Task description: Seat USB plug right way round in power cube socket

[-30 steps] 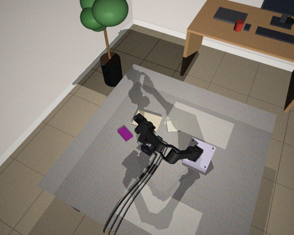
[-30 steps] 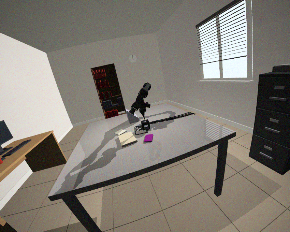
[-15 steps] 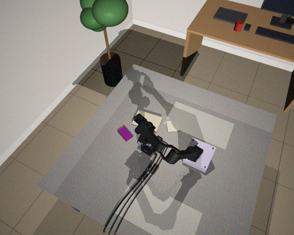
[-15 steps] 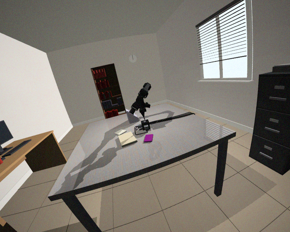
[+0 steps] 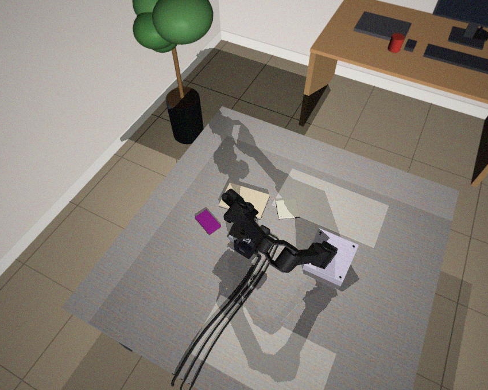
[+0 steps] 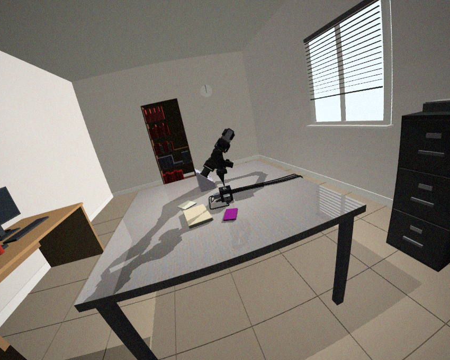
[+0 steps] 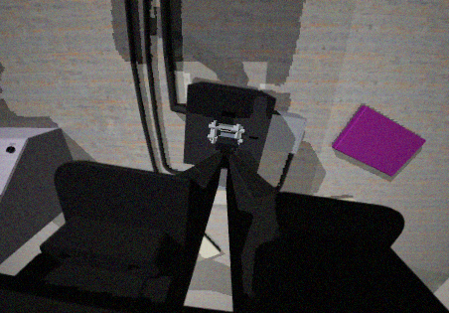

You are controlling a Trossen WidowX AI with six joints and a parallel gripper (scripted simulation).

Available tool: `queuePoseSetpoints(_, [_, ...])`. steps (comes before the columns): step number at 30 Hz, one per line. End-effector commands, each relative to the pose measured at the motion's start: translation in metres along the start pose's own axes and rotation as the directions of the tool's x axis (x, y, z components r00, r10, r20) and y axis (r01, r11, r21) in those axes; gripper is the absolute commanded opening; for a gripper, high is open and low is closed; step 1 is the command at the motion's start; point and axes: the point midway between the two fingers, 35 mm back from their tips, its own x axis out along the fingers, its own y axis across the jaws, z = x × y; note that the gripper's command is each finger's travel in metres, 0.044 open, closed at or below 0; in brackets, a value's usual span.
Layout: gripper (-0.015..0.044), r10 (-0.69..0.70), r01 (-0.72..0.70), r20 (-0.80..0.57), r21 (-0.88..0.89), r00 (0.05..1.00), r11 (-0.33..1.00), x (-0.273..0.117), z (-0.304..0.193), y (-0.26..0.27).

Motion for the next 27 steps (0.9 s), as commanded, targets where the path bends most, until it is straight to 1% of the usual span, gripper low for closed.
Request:
queuePoseSetpoints(1, [0.0000,0.002,-0.002,-0.005,-0.006,1.000,1.000,0.0013,-0.0012,0.0010])
queuePoseSetpoints(27, [0.0000,0.002,-0.002,-0.008,-0.012,1.000,1.000,0.0044,-0.0017,0.0012])
